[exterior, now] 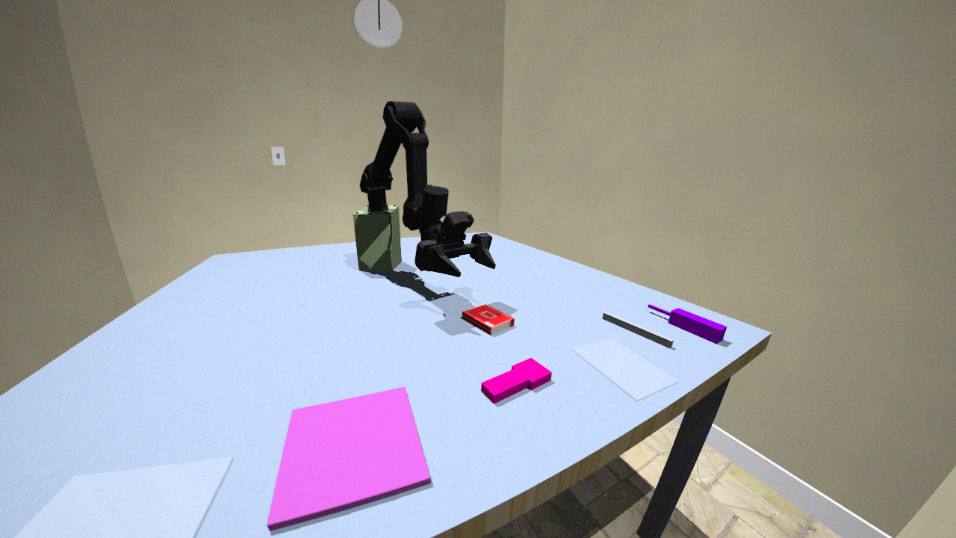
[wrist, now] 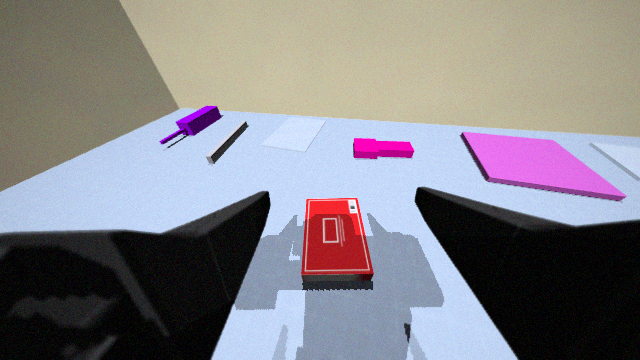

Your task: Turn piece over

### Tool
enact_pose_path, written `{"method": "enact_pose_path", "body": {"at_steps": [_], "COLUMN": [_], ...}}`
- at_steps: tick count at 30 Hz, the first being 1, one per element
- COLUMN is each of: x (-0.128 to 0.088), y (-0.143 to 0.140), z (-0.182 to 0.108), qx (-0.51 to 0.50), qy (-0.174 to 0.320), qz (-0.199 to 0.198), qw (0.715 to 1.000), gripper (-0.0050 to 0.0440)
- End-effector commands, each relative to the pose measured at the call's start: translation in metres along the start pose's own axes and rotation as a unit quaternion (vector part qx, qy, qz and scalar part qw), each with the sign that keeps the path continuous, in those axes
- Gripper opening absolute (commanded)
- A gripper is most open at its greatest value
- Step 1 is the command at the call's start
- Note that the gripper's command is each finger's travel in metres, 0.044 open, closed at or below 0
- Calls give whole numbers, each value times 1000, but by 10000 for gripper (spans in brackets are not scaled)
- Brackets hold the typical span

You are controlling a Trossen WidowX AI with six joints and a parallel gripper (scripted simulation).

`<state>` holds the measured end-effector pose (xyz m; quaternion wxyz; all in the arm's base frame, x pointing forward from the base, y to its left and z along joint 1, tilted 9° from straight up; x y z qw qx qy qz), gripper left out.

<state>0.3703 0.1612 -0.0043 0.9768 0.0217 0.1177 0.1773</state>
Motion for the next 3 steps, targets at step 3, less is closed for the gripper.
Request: {"method": "enact_pose_path", "body": {"at_steps": [3], "x": [0], "y": [1], "z": [0], "qx": [0], "qy": [1], "qz": [2], "qw": [1000], "gripper": [440]}}
Point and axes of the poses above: the point midway between the two fingers, 35 mm back from their tips, its own x axis out along the fingers, its own y axis across the jaws, z = x × y, the point moved 8 cm from there along -x, back along the fingers, and after that the axes turned 11 degrees about x, right-handed, at the moved point
